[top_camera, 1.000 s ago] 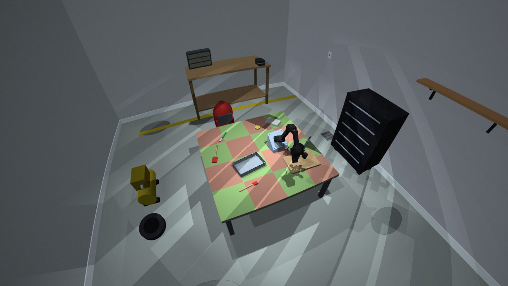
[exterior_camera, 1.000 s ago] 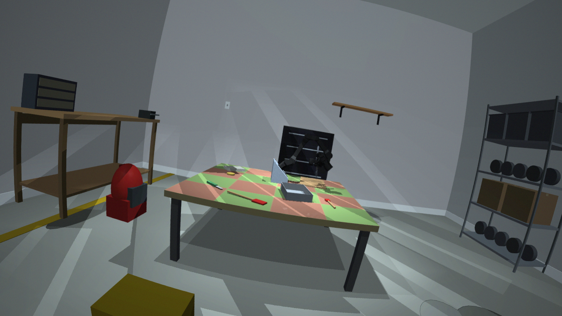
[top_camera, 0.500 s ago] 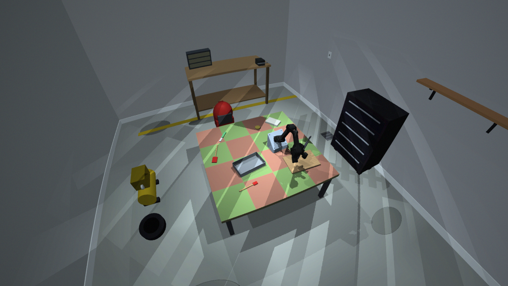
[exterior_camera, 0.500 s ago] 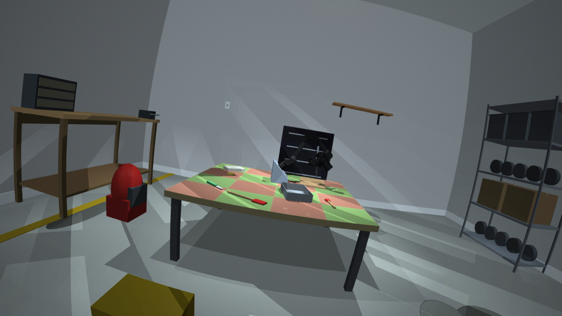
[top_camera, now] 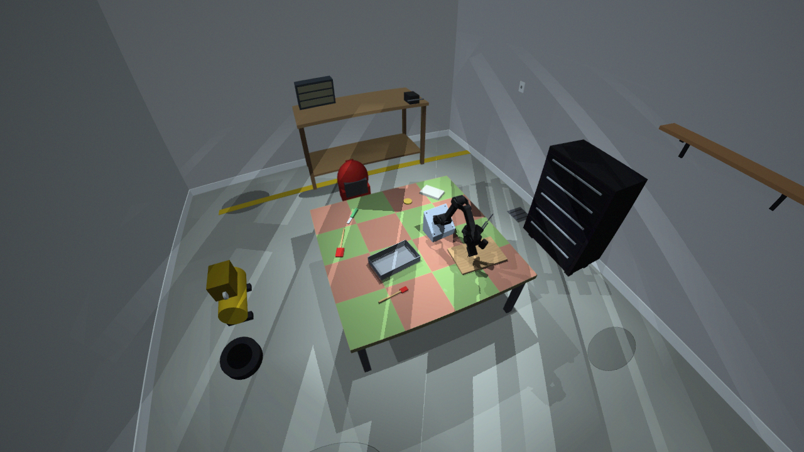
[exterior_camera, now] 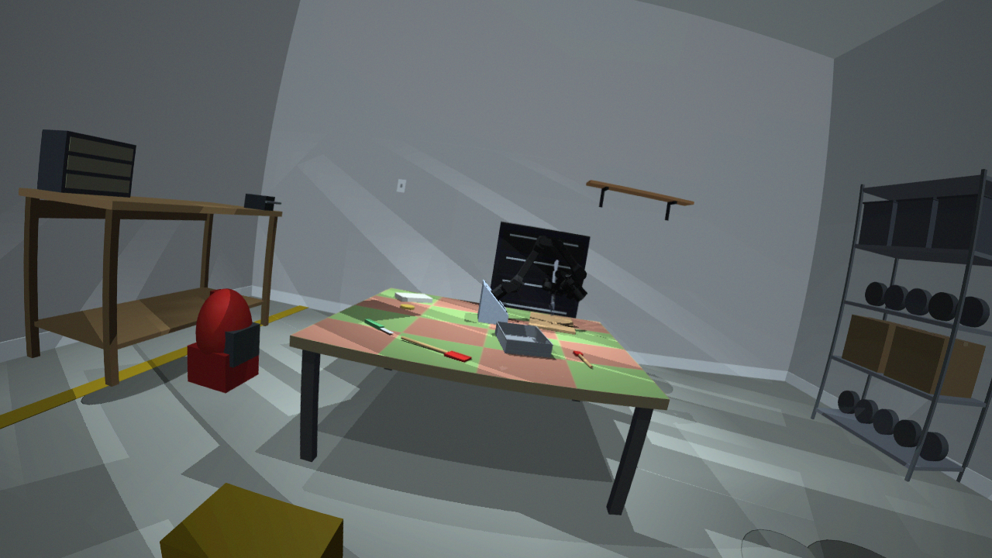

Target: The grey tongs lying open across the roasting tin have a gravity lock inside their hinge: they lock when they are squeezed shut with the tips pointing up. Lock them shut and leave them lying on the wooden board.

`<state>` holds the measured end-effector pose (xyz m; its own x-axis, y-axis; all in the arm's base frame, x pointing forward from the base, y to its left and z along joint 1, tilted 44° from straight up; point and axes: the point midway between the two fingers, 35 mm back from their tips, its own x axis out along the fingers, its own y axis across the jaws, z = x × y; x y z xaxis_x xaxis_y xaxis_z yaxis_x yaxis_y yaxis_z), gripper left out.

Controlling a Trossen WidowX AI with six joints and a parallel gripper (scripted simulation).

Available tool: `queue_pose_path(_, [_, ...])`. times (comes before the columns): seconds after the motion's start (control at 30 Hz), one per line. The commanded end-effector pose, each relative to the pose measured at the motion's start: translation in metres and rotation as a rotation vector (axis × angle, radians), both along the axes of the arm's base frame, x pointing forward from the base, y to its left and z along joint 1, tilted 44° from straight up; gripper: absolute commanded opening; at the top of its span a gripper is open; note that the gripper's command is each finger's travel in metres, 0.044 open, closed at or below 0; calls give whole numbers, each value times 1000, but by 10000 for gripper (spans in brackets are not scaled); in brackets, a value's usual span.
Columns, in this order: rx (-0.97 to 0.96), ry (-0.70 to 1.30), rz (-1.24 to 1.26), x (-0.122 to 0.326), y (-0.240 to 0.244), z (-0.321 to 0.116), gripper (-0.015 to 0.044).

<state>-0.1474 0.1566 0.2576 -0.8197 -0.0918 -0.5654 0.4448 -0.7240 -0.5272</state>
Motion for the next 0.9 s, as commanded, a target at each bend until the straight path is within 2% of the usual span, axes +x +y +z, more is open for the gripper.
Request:
queue_pose_path(0.0, [-10,-94,4,-2,-6,-5,-150])
queue_pose_path(0.4, [-6,-389,-38,-2,-14,-26,-150])
queue_pose_path(0.87, [112,-632,-201,-1,-10,-30,-150])
